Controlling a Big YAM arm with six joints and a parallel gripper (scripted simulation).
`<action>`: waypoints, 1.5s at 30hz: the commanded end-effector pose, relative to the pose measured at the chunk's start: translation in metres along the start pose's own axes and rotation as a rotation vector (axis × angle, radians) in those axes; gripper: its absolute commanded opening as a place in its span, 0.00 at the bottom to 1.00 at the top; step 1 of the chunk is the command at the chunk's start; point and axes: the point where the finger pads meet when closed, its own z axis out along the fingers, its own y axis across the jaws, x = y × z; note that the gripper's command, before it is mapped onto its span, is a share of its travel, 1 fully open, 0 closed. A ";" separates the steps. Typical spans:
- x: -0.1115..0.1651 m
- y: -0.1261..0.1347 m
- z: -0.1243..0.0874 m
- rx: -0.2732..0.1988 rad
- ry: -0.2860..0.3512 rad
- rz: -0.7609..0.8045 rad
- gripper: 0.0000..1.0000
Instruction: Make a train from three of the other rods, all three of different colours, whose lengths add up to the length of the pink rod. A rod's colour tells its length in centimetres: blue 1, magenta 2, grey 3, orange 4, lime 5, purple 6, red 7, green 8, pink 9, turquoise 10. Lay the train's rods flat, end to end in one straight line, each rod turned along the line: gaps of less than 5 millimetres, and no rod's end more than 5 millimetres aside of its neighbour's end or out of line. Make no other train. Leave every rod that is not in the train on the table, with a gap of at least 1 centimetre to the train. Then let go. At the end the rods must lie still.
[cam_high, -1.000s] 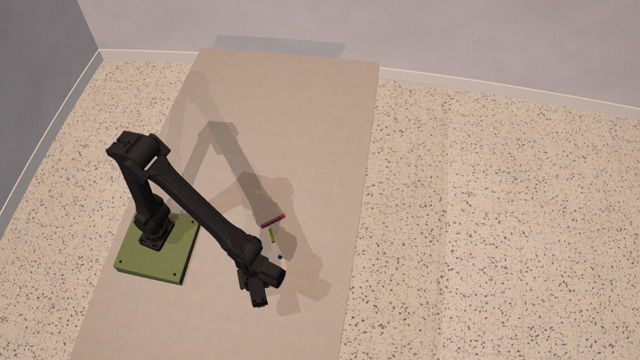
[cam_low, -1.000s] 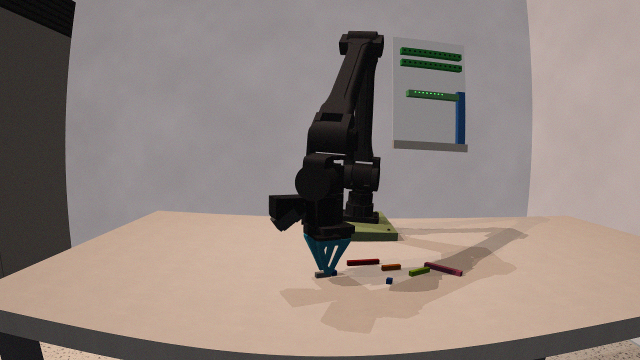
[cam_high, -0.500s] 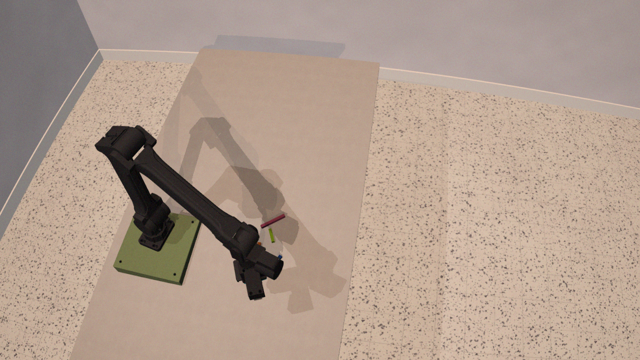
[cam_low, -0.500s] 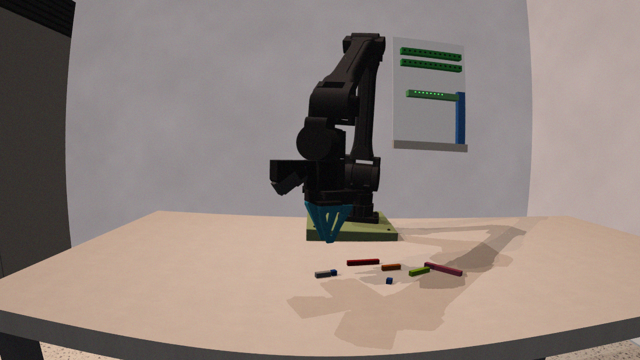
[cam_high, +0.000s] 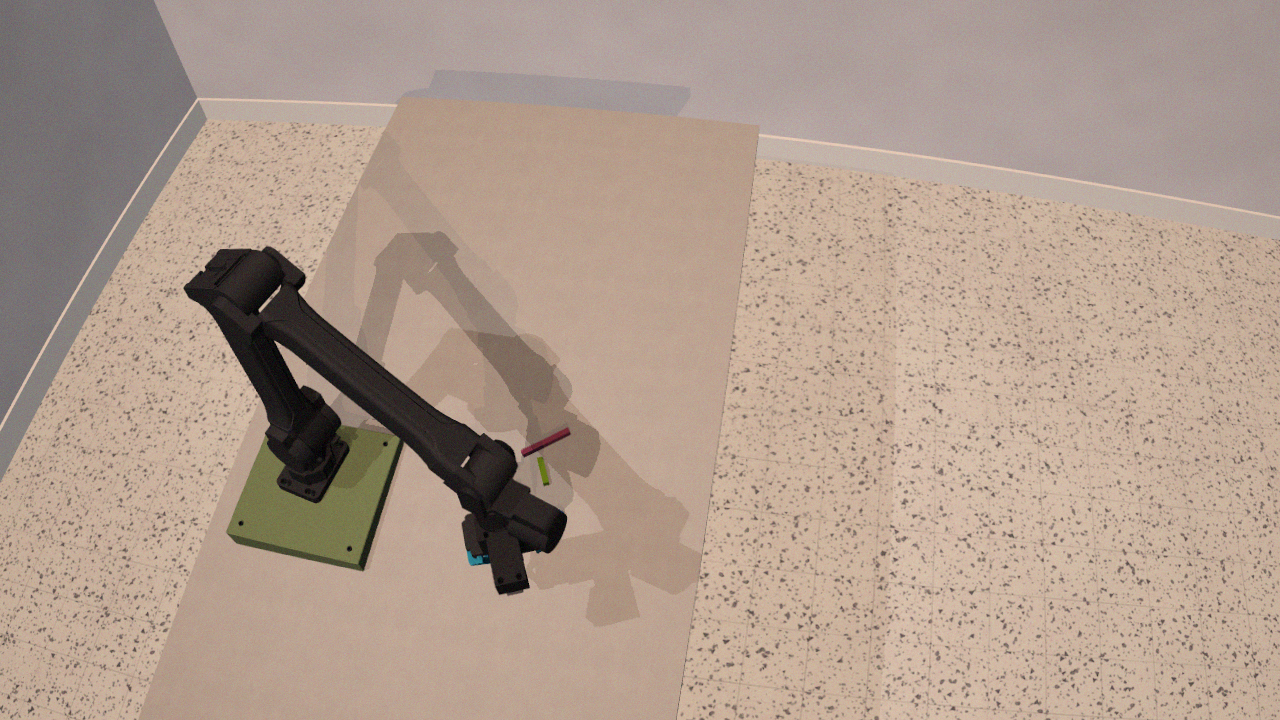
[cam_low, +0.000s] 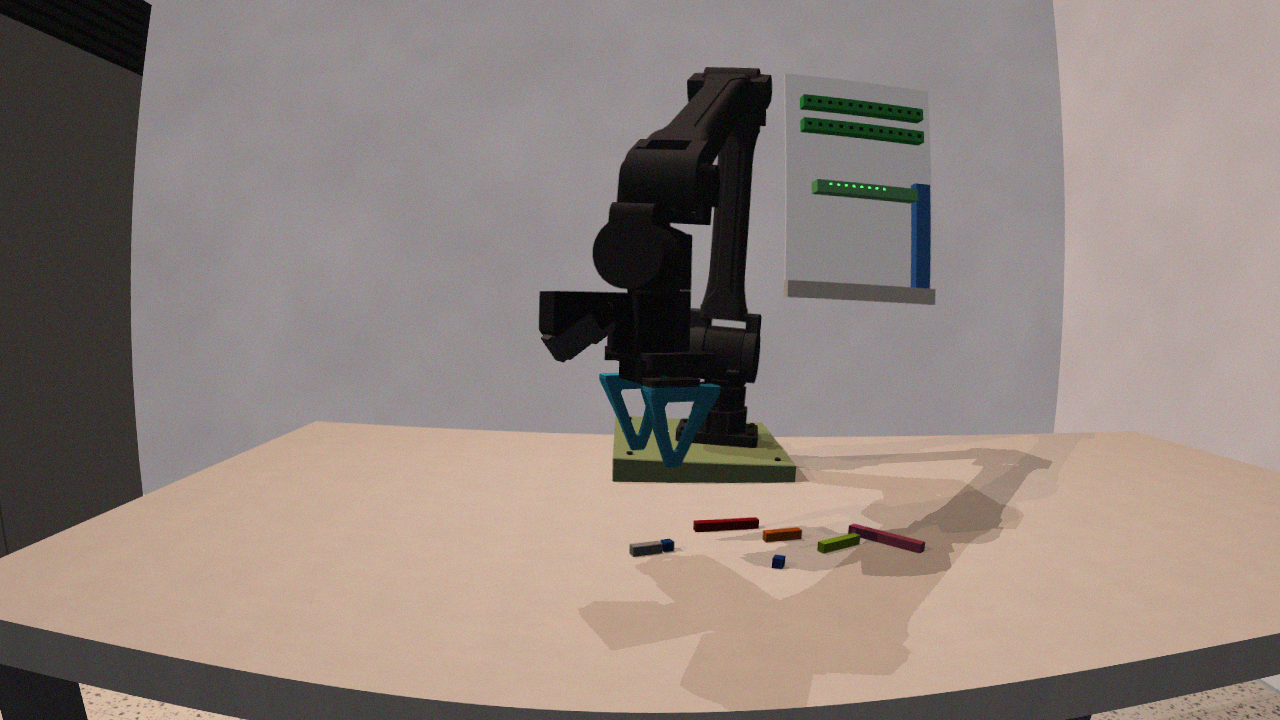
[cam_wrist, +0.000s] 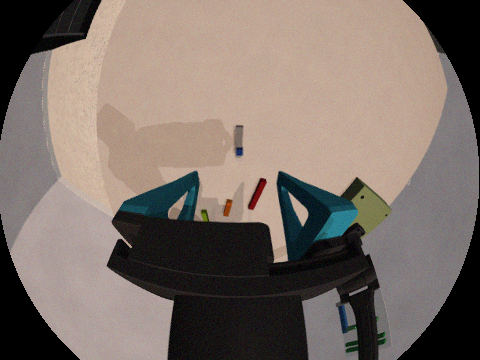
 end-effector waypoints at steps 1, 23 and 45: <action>-0.003 -0.002 -0.001 -0.002 -0.008 -0.003 1.00; 0.065 0.043 0.000 -0.031 -0.023 -0.012 1.00; 0.180 0.071 0.019 -0.008 -0.002 -0.025 0.23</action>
